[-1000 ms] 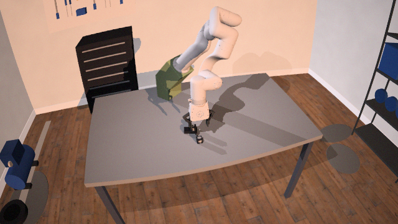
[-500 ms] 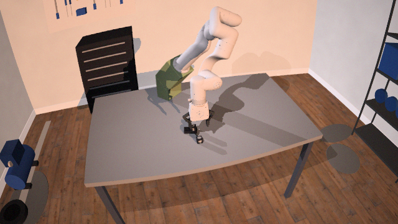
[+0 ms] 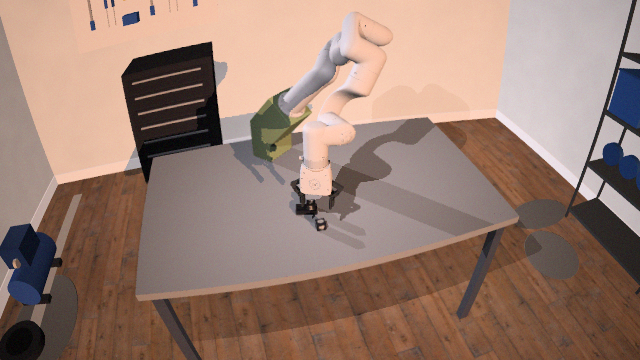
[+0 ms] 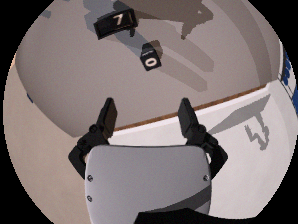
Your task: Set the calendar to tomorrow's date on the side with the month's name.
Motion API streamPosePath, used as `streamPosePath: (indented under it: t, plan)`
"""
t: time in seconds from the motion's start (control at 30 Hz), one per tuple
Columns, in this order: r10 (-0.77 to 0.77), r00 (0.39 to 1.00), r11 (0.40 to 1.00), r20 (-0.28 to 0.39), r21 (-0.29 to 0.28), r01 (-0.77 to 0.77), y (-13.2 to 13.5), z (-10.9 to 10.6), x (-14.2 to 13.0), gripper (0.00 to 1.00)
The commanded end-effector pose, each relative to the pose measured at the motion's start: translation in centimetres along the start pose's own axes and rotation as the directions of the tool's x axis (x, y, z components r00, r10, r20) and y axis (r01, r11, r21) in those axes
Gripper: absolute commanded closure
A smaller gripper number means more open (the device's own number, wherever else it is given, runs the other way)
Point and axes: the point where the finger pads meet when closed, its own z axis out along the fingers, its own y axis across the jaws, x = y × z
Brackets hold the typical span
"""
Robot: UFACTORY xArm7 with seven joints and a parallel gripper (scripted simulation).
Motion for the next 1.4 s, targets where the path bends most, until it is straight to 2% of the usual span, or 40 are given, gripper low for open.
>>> streamPosePath:
  t: [0.0,0.3,0.43,0.53,0.57,0.7,0.77,0.8,0.83,1.0,1.07,1.1,1.13,1.23,1.37]
  plan:
    - [0.159,0.987,0.987,-0.012,0.01,-0.159,-0.3,-0.2,-0.8,0.0]
    - [0.392,0.92,0.92,-0.005,0.012,-0.392,-0.7,-0.4,-1.9,0.0]
    - [0.521,0.853,0.853,-0.002,0.012,-0.521,-1.0,-0.5,-2.5,0.0]
    - [0.544,0.839,0.839,-0.001,0.012,-0.544,-1.1,-0.5,-2.6,0.0]
    - [0.614,0.789,0.789,0.0,0.013,-0.614,-1.2,-0.5,-2.9,0.0]
    - [0.68,0.733,0.733,0.001,0.013,-0.68,-1.4,-0.5,-3.3,0.0]
    - [0.738,0.675,0.675,0.001,0.013,-0.738,-1.6,-0.5,-3.6,0.0]
    - [0.74,0.672,0.672,0.001,0.013,-0.74,-1.6,-0.5,-3.6,0.0]
    - [0.776,0.63,0.63,0.002,0.014,-0.776,-1.8,-0.5,-3.8,0.0]
    - [0.862,0.506,0.506,0.002,0.016,-0.862,-2.1,-0.4,-4.2,0.0]
    - [0.862,0.506,0.506,0.002,0.016,-0.862,-2.1,-0.4,-4.2,0.0]
    - [0.881,0.473,0.473,0.002,0.016,-0.881,-2.2,-0.4,-4.3,0.0]
    - [0.914,0.406,0.405,0.002,0.018,-0.914,-2.5,-0.4,-4.6,0.0]
    - [0.941,0.339,0.339,0.002,0.019,-0.94,-2.7,-0.3,-4.8,0.0]
    - [0.976,0.216,0.216,0.003,0.023,-0.976,-3.1,-0.2,-5.1,0.0]
